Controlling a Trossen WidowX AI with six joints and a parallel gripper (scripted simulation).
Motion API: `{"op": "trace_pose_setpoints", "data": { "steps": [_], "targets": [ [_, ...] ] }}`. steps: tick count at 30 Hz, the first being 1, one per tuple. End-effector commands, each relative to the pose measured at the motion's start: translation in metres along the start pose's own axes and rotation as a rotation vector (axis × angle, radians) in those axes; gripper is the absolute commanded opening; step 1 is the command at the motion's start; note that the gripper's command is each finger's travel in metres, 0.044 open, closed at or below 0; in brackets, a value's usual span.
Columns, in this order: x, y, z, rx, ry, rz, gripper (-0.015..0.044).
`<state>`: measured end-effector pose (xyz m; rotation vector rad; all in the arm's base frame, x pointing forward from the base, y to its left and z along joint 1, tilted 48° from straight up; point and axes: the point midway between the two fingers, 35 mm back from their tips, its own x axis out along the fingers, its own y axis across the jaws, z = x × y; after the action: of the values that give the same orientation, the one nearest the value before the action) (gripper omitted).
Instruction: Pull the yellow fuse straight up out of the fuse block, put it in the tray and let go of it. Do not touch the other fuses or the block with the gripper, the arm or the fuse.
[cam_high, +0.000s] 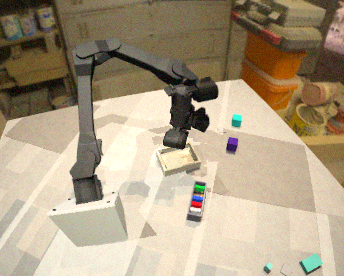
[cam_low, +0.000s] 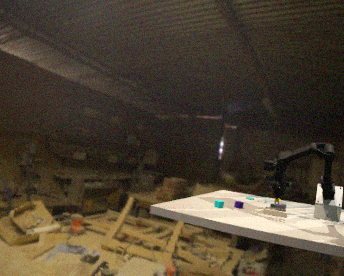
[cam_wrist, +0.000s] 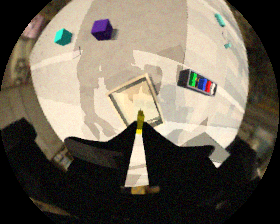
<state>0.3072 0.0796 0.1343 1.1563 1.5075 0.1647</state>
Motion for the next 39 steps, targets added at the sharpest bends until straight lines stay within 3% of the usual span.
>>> {"op": "trace_pose_setpoints", "data": {
  "steps": [1,26,39],
  "targets": [
    [0.004,0.002,-0.002,-0.002,-0.001,0.005,0.0000],
    [0.037,0.003,-0.003,-0.002,0.000,0.008,0.0000],
    [0.032,0.004,-0.003,-0.009,0.001,0.012,0.0330]
  ]
}}
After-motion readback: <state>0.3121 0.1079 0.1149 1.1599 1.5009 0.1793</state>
